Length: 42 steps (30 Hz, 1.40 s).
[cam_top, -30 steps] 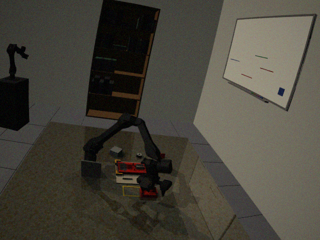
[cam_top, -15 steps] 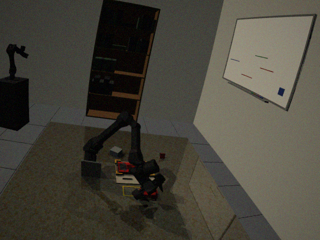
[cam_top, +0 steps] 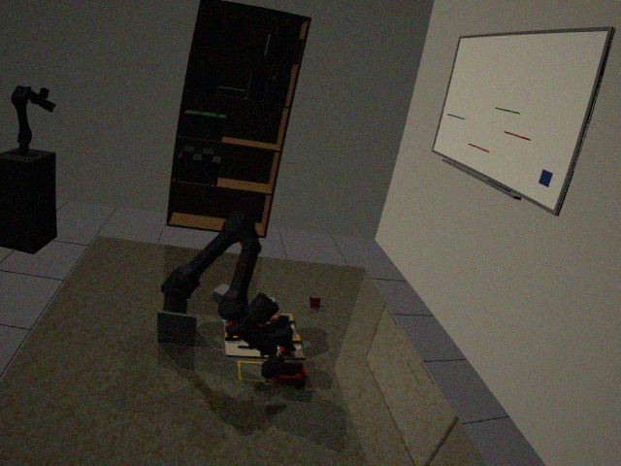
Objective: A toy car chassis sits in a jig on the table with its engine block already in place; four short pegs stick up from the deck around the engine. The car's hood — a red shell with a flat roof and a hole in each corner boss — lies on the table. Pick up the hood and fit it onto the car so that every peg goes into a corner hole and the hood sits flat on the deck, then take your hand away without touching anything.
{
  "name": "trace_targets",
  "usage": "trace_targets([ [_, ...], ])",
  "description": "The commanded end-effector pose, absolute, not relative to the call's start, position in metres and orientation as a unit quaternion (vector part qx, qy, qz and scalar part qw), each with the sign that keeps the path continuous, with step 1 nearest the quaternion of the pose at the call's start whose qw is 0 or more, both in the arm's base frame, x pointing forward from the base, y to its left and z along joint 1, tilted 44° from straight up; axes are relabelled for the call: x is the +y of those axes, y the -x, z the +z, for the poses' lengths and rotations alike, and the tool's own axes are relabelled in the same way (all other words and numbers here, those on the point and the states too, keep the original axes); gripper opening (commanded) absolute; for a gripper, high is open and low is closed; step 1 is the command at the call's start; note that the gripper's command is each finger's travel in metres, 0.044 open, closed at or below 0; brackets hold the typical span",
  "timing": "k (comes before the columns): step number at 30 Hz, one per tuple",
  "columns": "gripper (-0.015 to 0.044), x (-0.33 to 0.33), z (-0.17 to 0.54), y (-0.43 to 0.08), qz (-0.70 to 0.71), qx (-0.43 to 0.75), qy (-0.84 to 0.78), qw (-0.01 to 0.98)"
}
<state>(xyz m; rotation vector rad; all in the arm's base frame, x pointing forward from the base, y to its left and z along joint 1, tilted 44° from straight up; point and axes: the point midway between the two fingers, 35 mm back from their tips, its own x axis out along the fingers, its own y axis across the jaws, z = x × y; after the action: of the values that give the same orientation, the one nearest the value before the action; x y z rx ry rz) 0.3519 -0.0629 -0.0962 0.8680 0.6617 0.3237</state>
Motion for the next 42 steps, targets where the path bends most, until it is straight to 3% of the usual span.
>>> trace_targets([
  [1,0.0440,-0.060,-0.076,-0.344,0.191,0.266,-0.333,0.884],
  [42,0.0440,-0.041,-0.098,-0.345,0.191,0.264,-0.329,0.886],
])
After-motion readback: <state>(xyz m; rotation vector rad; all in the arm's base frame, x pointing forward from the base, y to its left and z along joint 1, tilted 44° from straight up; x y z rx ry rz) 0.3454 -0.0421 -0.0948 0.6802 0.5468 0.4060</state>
